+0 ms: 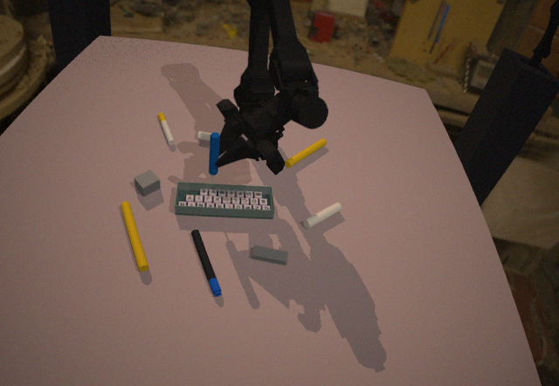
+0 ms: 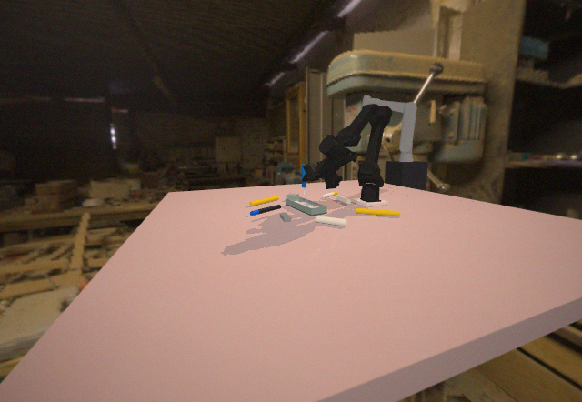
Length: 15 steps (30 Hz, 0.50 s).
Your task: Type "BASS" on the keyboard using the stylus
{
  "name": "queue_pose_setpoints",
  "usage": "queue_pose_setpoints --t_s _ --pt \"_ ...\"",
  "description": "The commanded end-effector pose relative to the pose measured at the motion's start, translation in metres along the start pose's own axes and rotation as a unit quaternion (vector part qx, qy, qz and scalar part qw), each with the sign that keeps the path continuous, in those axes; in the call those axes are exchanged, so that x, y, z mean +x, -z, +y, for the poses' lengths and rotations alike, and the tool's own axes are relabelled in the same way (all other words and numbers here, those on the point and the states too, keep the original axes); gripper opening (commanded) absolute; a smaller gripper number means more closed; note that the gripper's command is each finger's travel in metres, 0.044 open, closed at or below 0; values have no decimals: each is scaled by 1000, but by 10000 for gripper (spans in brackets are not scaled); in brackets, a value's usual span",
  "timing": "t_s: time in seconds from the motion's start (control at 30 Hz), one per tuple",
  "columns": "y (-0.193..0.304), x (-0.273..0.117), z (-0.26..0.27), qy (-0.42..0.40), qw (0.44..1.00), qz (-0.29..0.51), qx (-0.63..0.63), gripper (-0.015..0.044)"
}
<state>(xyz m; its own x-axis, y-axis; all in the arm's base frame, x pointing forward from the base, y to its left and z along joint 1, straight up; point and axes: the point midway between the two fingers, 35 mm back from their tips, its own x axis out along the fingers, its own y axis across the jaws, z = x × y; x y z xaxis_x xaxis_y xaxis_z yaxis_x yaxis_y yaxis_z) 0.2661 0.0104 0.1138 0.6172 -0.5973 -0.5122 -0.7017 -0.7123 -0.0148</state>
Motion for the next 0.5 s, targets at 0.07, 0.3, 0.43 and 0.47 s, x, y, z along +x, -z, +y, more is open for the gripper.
queue_pose_setpoints --t_s 0.07,0.3,0.43,0.47 --pt "7 9 14 1 1000 11 -4 0" --pt "-6 16 15 0 1000 10 -4 0" --pt "-10 19 15 0 1000 9 -4 0" --pt "-10 19 15 0 1000 9 -4 0"
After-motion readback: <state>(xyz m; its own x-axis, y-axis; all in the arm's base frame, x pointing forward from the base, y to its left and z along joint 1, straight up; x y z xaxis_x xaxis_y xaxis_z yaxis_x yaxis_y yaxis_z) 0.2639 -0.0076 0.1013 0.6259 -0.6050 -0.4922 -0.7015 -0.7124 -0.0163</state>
